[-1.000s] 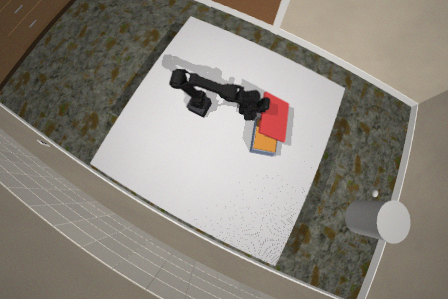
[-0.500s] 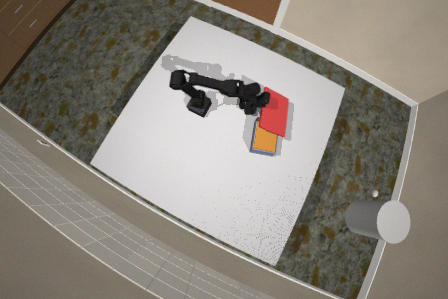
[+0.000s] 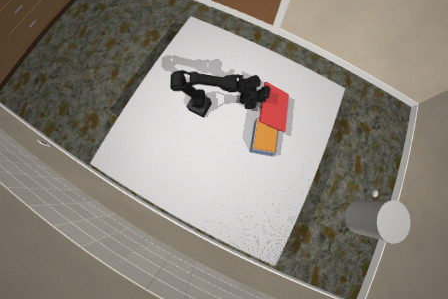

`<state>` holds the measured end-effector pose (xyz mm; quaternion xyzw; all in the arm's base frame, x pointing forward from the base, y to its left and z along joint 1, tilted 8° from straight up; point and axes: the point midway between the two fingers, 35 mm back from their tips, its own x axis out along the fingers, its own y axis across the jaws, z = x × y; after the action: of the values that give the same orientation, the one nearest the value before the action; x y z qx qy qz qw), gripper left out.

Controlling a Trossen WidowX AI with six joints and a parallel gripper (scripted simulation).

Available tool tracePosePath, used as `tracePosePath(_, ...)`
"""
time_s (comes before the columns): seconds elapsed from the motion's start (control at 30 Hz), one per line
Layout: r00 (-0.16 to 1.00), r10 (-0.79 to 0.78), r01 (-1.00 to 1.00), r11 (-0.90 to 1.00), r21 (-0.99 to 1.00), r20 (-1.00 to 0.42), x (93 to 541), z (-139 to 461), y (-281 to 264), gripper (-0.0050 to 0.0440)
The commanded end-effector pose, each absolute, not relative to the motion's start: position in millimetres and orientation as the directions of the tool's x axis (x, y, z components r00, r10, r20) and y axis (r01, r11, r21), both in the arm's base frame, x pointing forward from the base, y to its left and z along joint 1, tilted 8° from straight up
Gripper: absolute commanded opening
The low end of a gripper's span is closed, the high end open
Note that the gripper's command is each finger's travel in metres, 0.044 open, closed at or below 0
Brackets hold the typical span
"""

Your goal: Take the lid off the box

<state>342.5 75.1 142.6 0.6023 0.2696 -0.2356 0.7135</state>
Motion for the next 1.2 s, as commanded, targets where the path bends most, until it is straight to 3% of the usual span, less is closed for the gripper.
tracePosePath(0.0,0.746,-0.014,0.659,0.159,0.735,-0.666,342,142,84,-0.005)
tracePosePath(1.17,0.746,-0.014,0.659,0.159,0.735,-0.666,331,133,152,-0.005)
